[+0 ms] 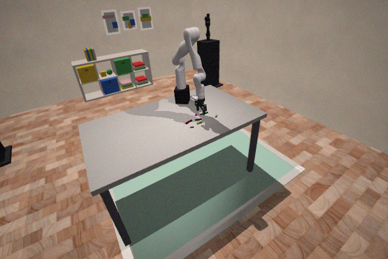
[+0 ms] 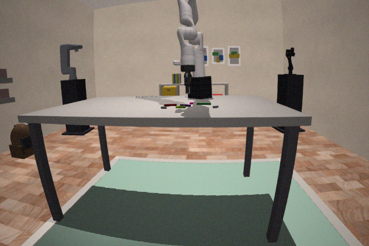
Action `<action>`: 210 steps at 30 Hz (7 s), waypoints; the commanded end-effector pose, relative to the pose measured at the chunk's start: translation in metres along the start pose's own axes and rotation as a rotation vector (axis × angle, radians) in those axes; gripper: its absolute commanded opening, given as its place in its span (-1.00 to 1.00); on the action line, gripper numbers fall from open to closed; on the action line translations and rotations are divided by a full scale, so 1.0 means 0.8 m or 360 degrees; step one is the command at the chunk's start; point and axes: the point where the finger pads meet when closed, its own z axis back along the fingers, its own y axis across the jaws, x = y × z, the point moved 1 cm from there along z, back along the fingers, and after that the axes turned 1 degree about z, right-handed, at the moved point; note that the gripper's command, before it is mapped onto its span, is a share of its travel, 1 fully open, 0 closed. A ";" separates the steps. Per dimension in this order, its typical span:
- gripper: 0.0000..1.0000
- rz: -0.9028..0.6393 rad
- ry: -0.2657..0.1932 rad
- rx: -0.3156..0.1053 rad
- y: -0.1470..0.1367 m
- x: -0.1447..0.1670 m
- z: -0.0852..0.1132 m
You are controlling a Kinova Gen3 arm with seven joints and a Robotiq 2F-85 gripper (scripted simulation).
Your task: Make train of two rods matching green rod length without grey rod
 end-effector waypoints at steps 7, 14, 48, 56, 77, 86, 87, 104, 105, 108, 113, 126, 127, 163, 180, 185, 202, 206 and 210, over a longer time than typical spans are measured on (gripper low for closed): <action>1.00 0.0000 0.0000 -0.0003 -0.001 0.000 0.001; 1.00 0.0000 0.0000 -0.0003 -0.001 0.000 0.001; 1.00 0.0000 0.0000 -0.0003 -0.001 0.000 0.001; 1.00 0.0000 0.0000 -0.0003 -0.001 0.000 0.001; -0.52 0.0161 -0.0003 -0.0001 0.115 0.013 0.014; -0.52 0.0161 -0.0003 -0.0001 0.115 0.013 0.014; -0.52 0.0161 -0.0003 -0.0001 0.115 0.013 0.014; -0.52 0.0161 -0.0003 -0.0001 0.115 0.013 0.014; -0.52 0.0161 -0.0003 -0.0001 0.115 0.013 0.014; -0.52 0.0161 -0.0002 -0.0001 0.115 0.013 0.014; -0.52 0.0161 -0.0002 -0.0001 0.115 0.013 0.013; -0.52 0.0162 0.0000 -0.0002 0.115 0.013 0.004; -0.52 0.0162 0.0000 -0.0002 0.115 0.013 0.003; -0.52 0.0162 0.0000 -0.0002 0.116 0.013 -0.052; -0.52 0.0162 0.0000 -0.0002 0.117 0.013 -0.054; -0.52 0.0162 0.0000 -0.0002 0.117 0.013 -0.054; -0.52 0.0162 0.0000 -0.0002 0.117 0.013 -0.054; -0.52 0.0162 0.0000 -0.0002 0.117 0.013 -0.054; -0.52 0.0162 0.0000 -0.0002 0.117 0.013 -0.054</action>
